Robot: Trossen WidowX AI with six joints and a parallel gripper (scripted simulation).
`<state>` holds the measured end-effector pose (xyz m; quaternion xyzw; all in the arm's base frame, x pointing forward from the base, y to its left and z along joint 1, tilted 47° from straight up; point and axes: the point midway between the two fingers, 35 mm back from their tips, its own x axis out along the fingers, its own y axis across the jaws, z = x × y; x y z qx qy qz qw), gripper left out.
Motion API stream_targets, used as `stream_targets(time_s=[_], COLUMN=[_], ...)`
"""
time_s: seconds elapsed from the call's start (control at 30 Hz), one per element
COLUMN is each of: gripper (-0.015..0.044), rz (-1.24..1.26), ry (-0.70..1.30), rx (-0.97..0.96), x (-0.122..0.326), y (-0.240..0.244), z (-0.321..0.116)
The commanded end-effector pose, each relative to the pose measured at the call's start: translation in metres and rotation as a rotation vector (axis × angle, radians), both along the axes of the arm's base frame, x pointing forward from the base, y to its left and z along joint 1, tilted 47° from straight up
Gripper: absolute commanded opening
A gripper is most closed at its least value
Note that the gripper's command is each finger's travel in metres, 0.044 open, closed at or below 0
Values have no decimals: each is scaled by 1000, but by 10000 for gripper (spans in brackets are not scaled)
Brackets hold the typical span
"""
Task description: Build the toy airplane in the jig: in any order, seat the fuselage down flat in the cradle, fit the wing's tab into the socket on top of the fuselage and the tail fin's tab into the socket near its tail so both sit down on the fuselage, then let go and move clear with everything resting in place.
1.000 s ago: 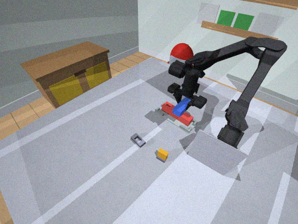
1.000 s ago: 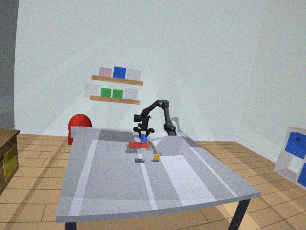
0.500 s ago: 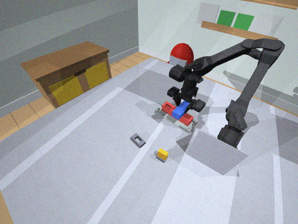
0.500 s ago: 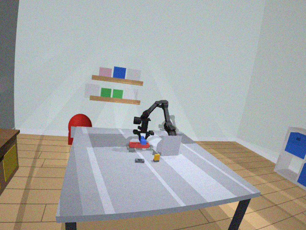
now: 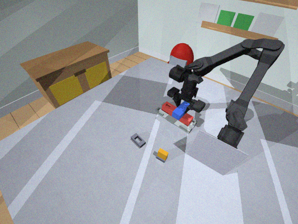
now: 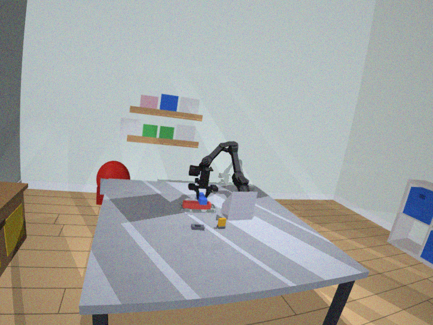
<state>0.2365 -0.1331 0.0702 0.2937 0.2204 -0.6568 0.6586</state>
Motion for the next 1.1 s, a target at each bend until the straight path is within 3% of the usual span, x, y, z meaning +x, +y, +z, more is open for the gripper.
stream_targets(time_s=[0.0,0.4,0.63,0.87,1.07], gripper=[135,440,440,440,440], rz=[-1,-1,-1,5,5], ry=[-2,-2,-2,2,3], rx=[0,0,1,6,5], x=[0,0,1,-3,-3], y=[0,0,2,62,67], z=[0,0,2,56,55])
